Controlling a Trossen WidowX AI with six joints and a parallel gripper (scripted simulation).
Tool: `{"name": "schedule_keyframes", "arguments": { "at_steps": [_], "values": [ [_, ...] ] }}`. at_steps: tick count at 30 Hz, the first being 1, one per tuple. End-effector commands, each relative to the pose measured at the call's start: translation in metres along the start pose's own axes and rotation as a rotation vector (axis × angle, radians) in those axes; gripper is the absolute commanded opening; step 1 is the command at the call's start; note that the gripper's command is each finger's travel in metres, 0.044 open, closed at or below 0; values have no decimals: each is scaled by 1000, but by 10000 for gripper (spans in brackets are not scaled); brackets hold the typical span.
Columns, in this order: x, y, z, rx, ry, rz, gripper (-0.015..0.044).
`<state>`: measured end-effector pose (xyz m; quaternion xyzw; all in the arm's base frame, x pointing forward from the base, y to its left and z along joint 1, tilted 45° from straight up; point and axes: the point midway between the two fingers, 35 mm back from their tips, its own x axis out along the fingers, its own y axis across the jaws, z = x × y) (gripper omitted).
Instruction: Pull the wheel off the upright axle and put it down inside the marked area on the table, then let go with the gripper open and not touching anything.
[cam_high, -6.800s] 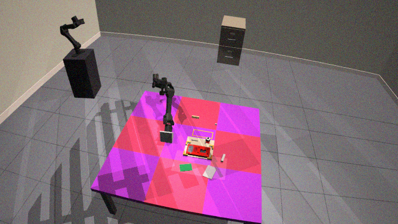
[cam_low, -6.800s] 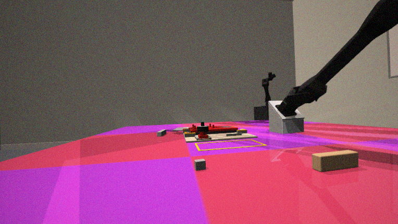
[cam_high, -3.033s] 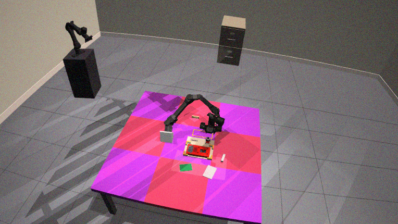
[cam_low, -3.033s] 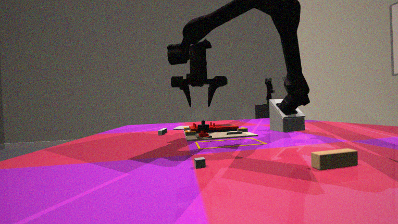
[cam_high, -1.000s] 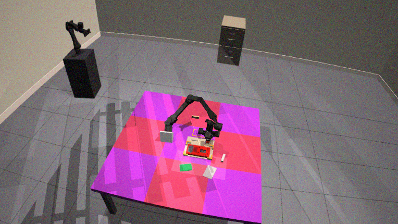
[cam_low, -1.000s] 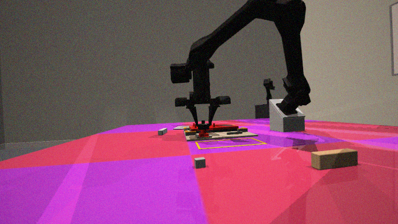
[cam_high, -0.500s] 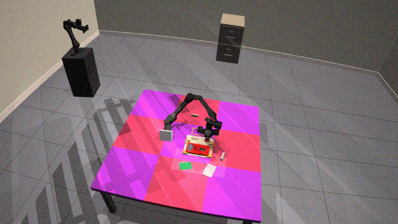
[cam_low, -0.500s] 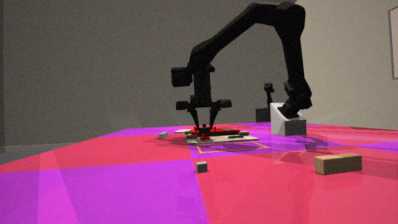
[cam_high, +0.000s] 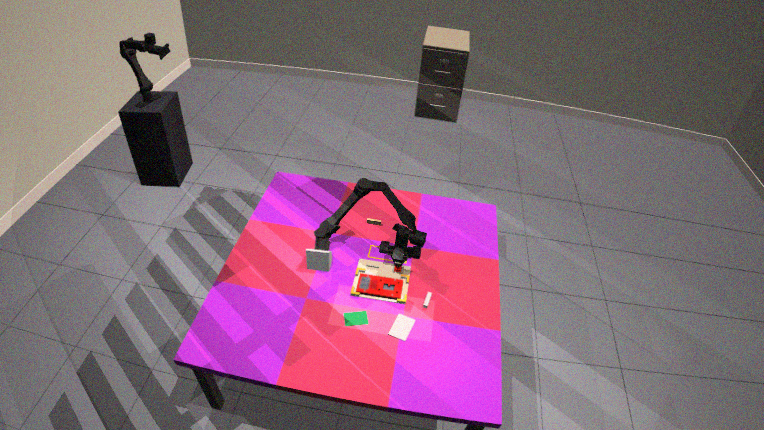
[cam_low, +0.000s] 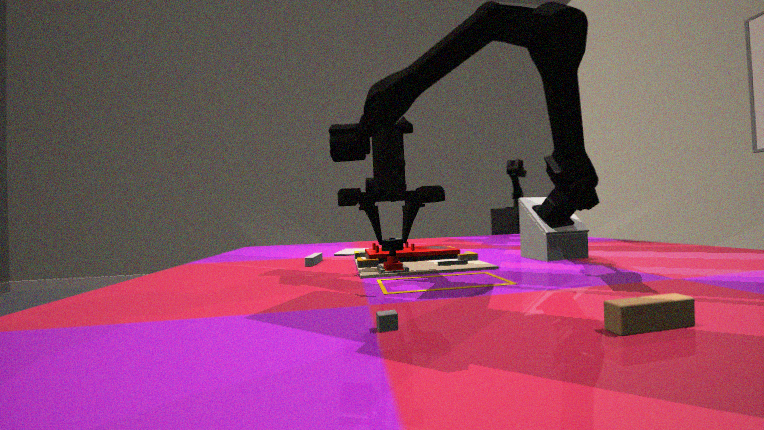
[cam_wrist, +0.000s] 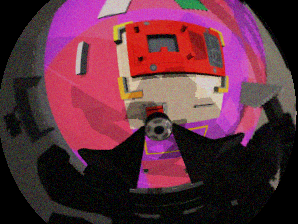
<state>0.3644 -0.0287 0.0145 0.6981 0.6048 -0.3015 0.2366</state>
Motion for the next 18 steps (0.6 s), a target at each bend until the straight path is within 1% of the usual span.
{"name": "schedule_keyframes", "arguments": {
  "at_steps": [1,18],
  "values": [
    [-5,0,1,2,-1,6,0],
    [-10,0,1,3,-1,7,0]
  ]
}}
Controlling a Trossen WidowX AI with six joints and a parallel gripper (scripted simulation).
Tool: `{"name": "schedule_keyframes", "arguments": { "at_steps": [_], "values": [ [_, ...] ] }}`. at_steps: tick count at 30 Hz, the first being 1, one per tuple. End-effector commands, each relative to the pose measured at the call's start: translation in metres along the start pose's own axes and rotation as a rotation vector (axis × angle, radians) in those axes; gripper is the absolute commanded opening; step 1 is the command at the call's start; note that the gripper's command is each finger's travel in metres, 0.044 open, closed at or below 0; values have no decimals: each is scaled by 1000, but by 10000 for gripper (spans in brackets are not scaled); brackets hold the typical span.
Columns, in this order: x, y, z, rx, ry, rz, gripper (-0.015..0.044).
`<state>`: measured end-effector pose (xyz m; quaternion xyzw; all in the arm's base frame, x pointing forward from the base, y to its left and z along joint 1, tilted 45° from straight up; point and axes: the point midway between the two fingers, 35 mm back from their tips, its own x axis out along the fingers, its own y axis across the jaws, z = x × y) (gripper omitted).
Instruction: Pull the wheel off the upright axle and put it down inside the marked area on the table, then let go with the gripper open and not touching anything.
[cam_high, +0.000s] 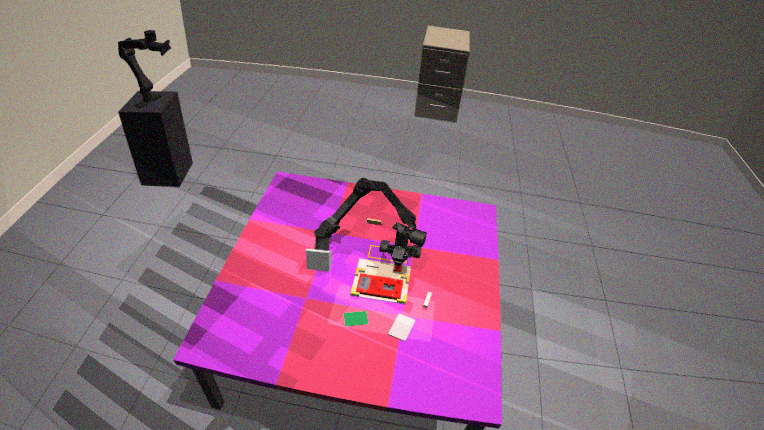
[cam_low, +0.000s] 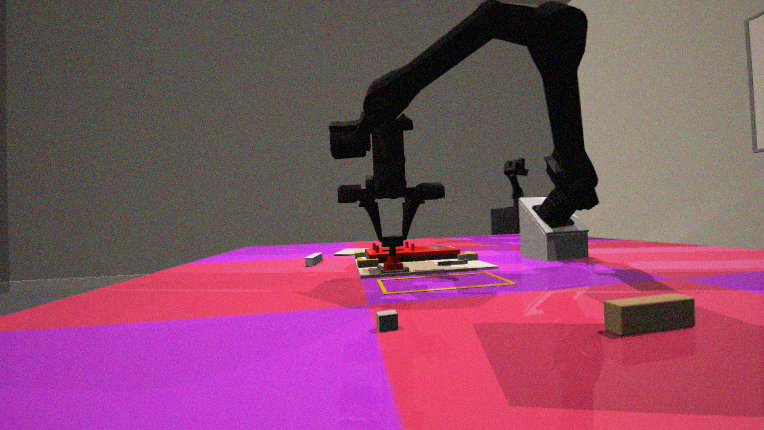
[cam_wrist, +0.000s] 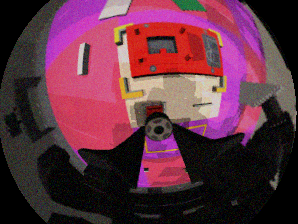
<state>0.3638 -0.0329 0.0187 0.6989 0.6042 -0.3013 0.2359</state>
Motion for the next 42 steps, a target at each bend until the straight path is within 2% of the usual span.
{"name": "schedule_keyframes", "arguments": {
  "at_steps": [1,42],
  "values": [
    [-5,0,1,2,-2,5,0],
    [-18,0,1,4,-1,8,0]
  ]
}}
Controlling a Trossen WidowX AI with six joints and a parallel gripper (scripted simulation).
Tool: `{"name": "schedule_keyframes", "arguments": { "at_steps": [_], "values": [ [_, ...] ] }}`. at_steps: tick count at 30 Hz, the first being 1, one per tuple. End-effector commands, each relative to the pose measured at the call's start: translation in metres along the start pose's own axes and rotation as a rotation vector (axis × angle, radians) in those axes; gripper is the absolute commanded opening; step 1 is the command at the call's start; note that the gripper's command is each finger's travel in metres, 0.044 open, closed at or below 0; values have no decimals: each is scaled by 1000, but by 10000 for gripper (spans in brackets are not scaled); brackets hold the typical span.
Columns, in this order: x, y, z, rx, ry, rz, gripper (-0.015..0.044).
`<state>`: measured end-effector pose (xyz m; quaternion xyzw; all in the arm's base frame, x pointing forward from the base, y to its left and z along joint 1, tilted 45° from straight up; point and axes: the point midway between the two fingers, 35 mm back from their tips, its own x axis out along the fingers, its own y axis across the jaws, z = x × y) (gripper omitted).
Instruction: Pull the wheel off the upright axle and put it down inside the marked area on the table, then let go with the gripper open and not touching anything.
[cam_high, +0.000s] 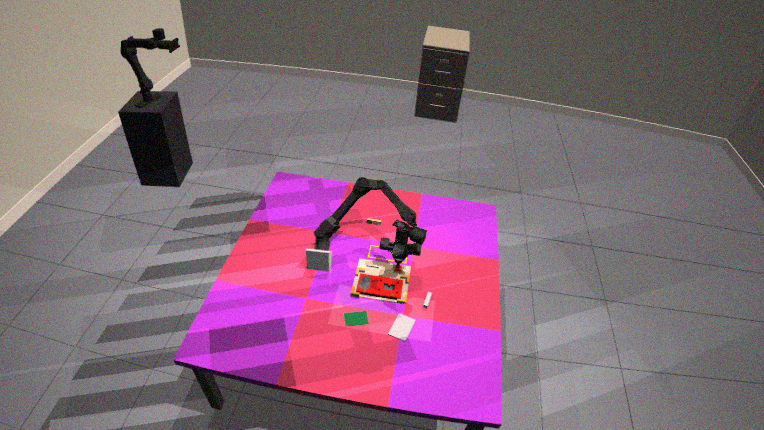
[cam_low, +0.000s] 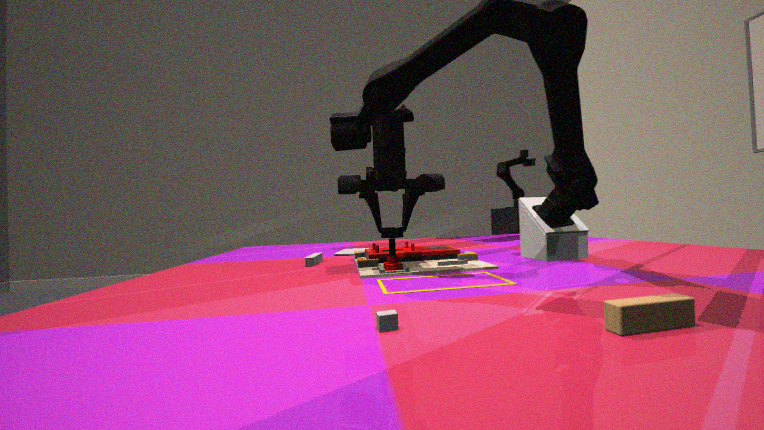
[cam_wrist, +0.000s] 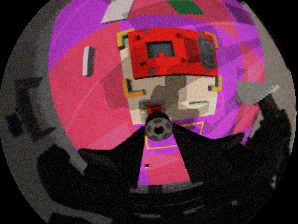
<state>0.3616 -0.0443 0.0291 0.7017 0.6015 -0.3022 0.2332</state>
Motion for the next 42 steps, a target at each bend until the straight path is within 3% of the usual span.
{"name": "schedule_keyframes", "arguments": {
  "at_steps": [1,12,42],
  "values": [
    [-3,1,0,-4,-3,3,0],
    [-36,-2,-1,-3,-5,2,0],
    [-36,-47,-76,1,-1,0,0]
  ]
}}
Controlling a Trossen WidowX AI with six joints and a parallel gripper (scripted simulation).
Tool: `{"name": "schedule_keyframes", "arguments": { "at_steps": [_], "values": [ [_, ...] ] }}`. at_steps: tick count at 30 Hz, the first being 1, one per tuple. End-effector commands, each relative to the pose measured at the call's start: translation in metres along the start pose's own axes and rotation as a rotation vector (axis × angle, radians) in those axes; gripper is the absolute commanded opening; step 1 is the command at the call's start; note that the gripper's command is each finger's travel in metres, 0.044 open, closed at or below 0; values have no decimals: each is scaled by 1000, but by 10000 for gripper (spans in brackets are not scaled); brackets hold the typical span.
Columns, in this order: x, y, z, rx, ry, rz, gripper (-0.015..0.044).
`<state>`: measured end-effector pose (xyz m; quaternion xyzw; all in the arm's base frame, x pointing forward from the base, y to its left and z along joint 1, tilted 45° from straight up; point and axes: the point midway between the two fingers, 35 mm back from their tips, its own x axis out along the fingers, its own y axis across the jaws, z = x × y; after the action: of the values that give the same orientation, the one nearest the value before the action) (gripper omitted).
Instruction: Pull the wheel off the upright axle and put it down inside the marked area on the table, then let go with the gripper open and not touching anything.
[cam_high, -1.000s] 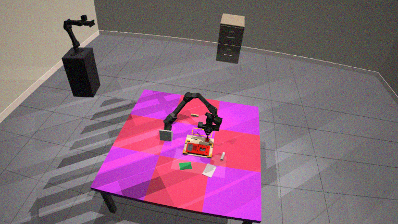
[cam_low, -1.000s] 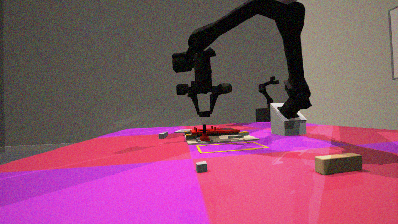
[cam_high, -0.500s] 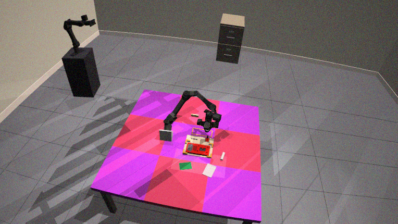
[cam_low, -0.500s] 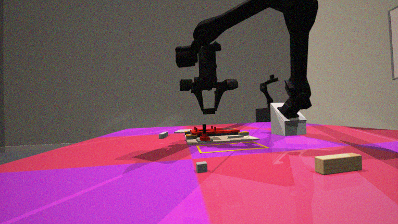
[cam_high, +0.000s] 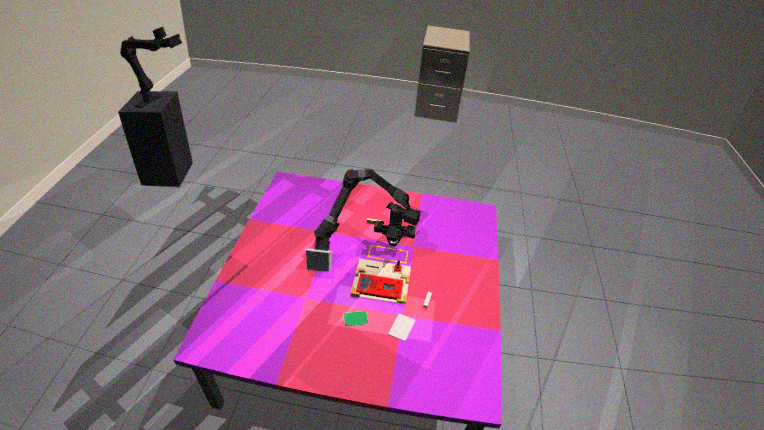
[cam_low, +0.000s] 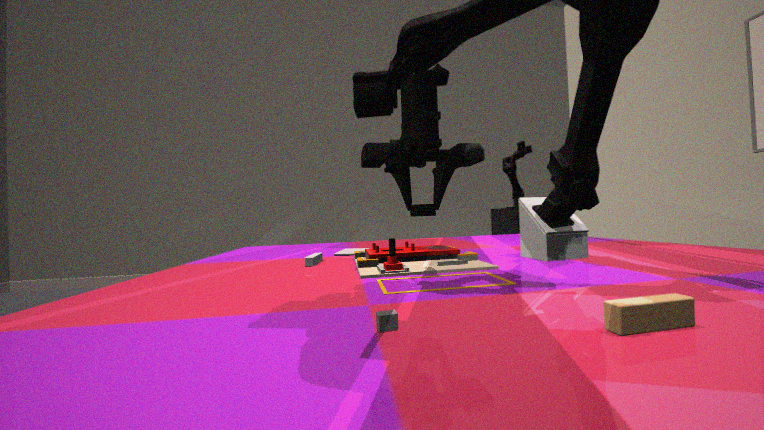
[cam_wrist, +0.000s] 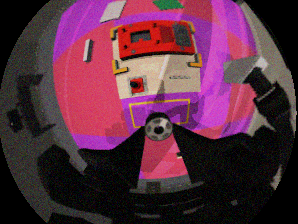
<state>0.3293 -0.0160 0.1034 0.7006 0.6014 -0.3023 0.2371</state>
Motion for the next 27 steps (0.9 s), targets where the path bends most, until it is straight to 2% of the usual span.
{"name": "schedule_keyframes", "arguments": {
  "at_steps": [1,9,18,27],
  "values": [
    [0,-10,-11,6,4,-2,0],
    [1,-19,-22,6,5,-2,0],
    [20,-18,-22,6,6,-2,0],
    [63,-16,-22,5,4,0,0]
  ]
}}
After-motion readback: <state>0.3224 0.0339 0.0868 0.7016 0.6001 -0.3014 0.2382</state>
